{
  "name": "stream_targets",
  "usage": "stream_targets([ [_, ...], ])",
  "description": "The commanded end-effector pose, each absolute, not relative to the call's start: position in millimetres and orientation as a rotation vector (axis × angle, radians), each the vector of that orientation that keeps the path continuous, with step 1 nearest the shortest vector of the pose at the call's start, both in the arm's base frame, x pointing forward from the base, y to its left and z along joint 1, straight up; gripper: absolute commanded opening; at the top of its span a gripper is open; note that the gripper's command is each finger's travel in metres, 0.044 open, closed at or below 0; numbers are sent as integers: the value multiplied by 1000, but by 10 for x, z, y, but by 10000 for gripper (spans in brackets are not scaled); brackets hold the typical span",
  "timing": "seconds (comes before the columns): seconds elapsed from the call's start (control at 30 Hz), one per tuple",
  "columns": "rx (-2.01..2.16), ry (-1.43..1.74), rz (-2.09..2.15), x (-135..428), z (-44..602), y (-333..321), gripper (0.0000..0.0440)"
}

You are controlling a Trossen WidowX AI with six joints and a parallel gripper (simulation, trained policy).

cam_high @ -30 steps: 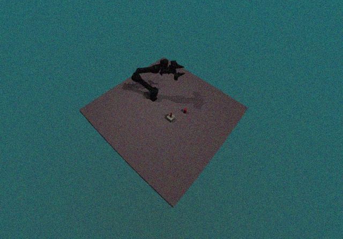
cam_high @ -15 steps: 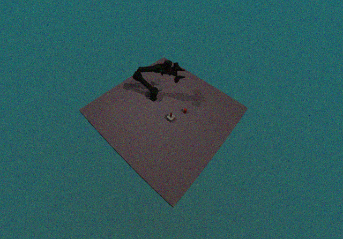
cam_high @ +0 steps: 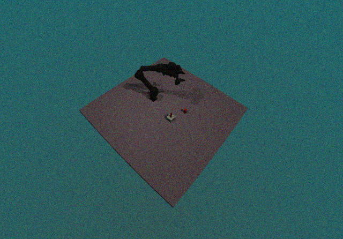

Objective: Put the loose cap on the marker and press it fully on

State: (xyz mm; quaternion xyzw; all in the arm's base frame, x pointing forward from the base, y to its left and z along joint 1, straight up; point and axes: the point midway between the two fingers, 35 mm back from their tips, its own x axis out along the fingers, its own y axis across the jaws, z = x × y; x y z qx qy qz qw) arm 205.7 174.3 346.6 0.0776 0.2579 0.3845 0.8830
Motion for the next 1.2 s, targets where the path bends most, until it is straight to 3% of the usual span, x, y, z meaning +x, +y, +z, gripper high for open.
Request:
stream_targets([
  [0.0, 152, 582, 800, 2081, 3407, 1756, 338],
  [1.17, 90, 1008, 710, 2346, 2745, 1722, 337],
])
